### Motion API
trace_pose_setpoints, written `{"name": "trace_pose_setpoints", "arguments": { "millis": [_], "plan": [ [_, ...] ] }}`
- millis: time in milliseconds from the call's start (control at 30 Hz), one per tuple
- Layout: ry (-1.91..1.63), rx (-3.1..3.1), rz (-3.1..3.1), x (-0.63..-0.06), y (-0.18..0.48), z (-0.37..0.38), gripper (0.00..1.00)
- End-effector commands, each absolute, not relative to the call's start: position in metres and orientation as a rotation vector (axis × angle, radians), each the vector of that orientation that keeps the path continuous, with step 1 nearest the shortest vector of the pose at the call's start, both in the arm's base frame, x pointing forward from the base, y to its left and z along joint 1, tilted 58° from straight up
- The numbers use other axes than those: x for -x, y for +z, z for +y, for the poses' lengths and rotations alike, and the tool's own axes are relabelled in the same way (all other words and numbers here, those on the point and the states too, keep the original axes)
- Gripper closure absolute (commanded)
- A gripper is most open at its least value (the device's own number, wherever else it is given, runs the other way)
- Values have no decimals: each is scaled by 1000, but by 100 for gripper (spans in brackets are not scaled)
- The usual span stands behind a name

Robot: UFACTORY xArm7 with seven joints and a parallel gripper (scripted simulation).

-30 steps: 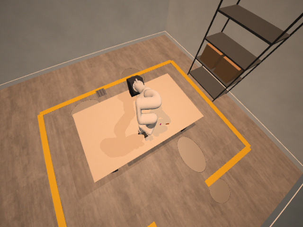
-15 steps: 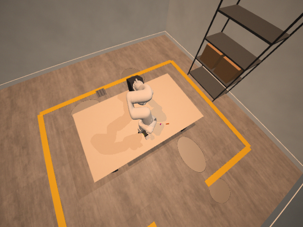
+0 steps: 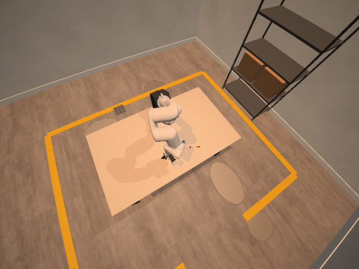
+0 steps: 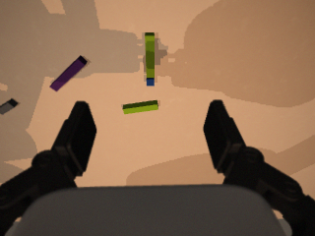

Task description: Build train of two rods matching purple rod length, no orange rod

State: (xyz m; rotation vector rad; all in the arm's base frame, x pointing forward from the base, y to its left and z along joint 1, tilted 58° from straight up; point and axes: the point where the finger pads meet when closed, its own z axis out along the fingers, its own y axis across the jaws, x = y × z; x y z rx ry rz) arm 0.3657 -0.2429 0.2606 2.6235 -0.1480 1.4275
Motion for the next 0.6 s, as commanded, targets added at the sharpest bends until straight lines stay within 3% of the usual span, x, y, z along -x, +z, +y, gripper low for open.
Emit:
{"name": "trace_pose_setpoints", "arguments": {
  "millis": [0,567],
  "plan": [
    [1429,-2622,-149,-366,261,-243,0],
    [1429,-2622,-149,-352,270,-241,0]
  ]
}}
